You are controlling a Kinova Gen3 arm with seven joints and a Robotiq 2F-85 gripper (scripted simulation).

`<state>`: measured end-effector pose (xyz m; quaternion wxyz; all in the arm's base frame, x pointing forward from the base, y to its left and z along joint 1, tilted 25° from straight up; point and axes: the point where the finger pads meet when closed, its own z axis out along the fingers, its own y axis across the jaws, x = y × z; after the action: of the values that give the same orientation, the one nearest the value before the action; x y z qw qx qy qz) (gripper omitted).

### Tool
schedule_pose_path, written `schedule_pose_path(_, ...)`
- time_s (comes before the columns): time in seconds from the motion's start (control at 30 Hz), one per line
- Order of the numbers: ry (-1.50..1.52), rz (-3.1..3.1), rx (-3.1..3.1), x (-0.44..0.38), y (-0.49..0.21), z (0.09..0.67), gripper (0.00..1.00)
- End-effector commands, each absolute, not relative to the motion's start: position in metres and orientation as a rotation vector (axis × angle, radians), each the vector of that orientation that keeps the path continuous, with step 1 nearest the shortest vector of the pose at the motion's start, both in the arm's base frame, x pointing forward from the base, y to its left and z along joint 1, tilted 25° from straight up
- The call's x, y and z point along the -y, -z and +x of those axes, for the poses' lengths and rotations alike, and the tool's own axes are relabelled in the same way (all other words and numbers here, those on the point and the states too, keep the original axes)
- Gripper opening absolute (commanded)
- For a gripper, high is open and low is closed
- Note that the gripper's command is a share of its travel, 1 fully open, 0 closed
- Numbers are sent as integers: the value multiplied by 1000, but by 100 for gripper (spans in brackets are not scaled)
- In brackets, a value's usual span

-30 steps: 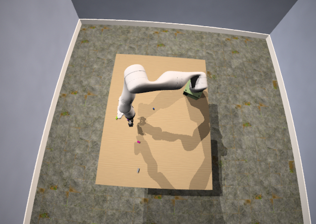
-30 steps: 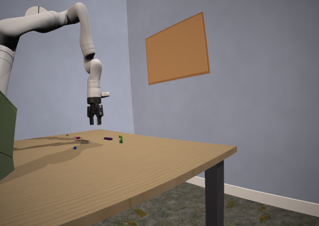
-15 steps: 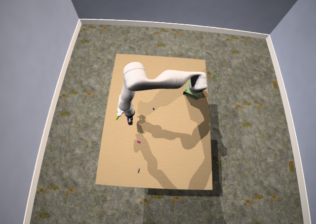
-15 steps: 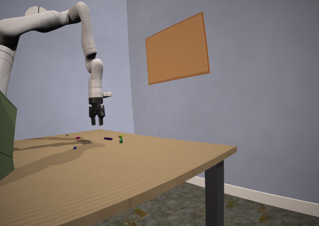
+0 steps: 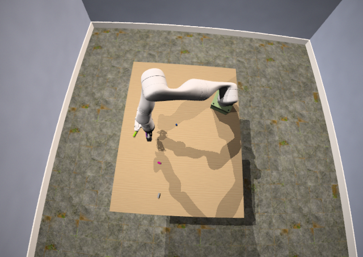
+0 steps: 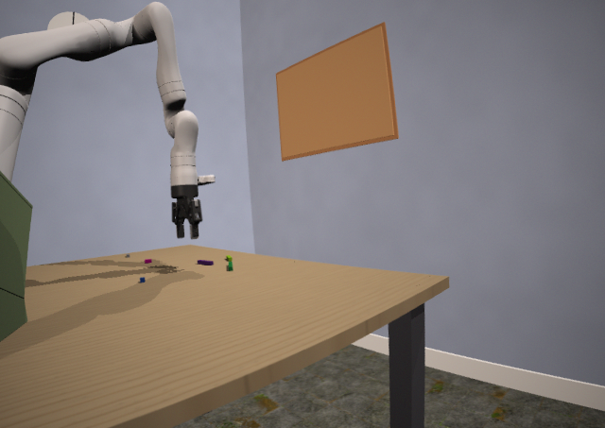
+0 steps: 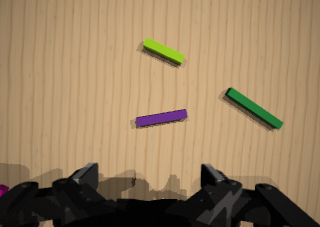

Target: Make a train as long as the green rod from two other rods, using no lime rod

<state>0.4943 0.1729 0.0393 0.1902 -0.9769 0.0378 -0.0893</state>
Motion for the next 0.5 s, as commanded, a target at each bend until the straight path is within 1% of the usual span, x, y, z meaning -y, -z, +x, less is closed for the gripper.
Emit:
schedule_pose_path(0.0, 252, -2745, -112, -171, -39, 495, 100)
schedule_pose_path(0.47, 262, -2736, -133, -162, -34, 498, 100)
